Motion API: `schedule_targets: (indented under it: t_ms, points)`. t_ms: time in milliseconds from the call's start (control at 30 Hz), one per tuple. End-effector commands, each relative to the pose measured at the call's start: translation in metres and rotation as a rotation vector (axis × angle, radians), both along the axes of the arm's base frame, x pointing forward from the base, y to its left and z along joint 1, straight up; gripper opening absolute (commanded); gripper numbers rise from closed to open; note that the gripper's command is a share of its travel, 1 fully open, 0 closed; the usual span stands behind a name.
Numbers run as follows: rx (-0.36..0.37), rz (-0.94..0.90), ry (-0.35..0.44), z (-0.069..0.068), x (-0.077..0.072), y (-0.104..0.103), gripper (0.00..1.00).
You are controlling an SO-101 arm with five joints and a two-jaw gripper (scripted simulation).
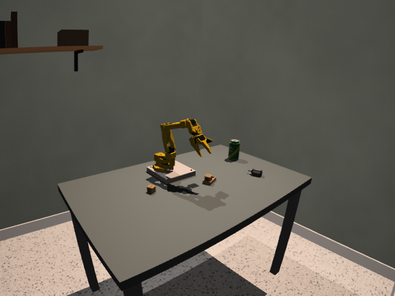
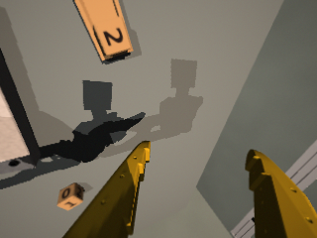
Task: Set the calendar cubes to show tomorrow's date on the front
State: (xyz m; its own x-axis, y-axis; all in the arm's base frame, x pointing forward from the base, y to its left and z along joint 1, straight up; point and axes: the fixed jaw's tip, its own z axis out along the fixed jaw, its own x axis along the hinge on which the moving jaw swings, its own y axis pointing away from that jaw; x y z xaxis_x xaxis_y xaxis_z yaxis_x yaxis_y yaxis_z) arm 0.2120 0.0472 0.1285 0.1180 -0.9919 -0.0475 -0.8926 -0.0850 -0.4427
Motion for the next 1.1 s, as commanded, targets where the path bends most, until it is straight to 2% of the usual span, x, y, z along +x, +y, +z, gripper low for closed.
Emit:
schedule_targets:
  t_ms: [0,300,733,900,1067]
  points:
    - [0.001,0.096,-0.015,0.001,0.001,0.020,0.35]
    - [-0.003,0.234,-0.017,0.001,-0.008,0.047,0.35]
    - [-0.007,0.254,-0.008,-0.001,-0.009,0.051,0.35]
    - [-0.030,0.254,0.061,-0.015,-0.009,0.051,0.35]
    - [-0.074,0.254,0.191,-0.042,-0.012,0.050,0.35]
